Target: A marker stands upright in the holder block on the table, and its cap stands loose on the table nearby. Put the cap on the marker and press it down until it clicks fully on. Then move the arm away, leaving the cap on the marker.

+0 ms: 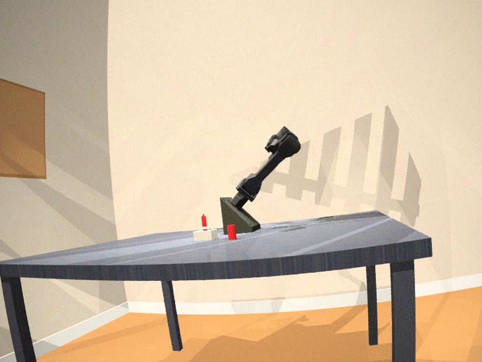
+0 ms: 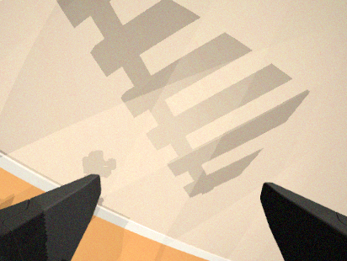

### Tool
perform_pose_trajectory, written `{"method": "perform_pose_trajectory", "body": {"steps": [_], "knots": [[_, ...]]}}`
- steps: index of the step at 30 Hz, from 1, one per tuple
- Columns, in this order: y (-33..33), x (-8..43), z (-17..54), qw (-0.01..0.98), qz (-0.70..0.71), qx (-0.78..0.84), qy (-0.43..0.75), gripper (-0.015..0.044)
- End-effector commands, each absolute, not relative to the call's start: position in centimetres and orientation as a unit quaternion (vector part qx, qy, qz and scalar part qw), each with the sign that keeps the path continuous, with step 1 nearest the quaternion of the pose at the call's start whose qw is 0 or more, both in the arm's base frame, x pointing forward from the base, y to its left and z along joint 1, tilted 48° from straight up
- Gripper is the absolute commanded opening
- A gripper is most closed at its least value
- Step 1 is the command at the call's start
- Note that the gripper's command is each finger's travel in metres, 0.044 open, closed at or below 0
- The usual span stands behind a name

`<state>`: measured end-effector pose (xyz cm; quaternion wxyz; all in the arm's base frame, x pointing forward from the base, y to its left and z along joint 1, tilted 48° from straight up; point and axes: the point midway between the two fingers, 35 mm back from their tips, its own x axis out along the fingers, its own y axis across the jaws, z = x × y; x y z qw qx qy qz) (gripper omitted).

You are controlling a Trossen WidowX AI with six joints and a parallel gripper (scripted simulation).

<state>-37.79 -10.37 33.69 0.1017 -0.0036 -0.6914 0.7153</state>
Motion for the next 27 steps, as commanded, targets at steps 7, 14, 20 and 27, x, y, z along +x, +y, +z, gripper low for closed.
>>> {"method": "perform_pose_trajectory", "body": {"steps": [7,14,20,27], "knots": [[-19.0,-36.4,31.6,-0.030,0.737,0.055,-0.673,0.0241],[-28.2,-32.0,28.3,-0.190,0.722,0.114,-0.655,0.0241],[-33.2,-28.0,26.1,-0.290,0.703,0.138,-0.634,0.0241],[-40.1,-19.1,22.3,-0.460,0.665,0.139,-0.572,0.0241]]}}
